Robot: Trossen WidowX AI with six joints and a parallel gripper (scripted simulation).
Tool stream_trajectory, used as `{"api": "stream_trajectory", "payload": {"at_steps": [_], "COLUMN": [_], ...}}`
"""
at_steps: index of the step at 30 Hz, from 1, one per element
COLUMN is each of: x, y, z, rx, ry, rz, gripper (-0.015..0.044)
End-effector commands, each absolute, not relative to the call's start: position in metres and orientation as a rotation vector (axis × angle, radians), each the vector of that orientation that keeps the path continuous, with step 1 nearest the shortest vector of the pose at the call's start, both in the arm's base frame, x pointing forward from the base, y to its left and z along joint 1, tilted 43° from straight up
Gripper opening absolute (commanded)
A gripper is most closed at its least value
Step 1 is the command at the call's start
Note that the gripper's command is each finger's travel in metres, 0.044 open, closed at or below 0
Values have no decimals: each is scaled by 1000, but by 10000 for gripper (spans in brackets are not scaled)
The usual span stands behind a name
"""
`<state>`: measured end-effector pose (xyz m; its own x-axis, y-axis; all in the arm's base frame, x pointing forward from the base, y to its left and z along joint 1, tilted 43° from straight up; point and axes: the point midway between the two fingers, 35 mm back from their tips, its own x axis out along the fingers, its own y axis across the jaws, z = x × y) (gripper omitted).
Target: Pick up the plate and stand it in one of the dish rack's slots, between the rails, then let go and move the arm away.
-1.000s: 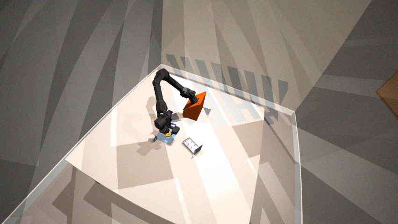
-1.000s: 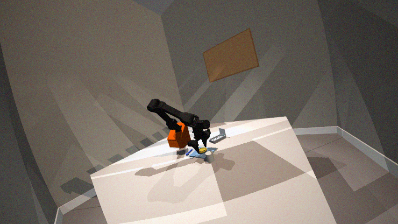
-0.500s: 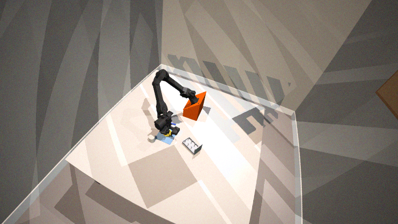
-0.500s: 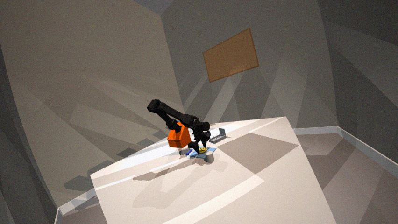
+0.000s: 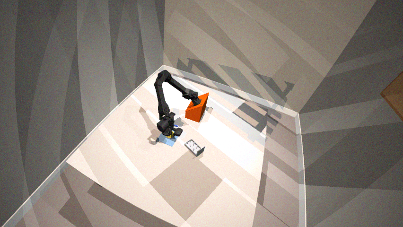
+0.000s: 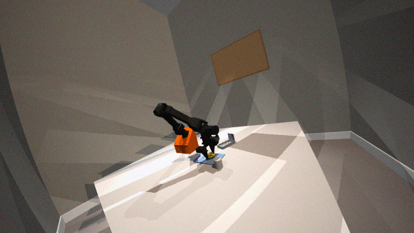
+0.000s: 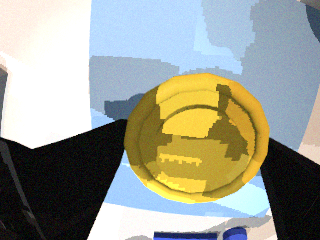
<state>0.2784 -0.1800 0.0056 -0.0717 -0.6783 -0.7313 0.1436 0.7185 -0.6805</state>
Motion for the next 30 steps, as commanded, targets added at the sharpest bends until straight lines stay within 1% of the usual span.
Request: {"api": "stream_trajectory", "payload": {"at_steps": [1,4,5,14,30], "x": [288,292,293,301,307], "y": [-166,-154,-150,-112,-62], "z": [20,31,35,69,118], "rx": [-452,-448,-446,-435,-454], "ry": [1485,1486,1484,1470,1486], "rz": [-717,-714,-713,-714,-720], "gripper": [94,15,0,0,0]}}
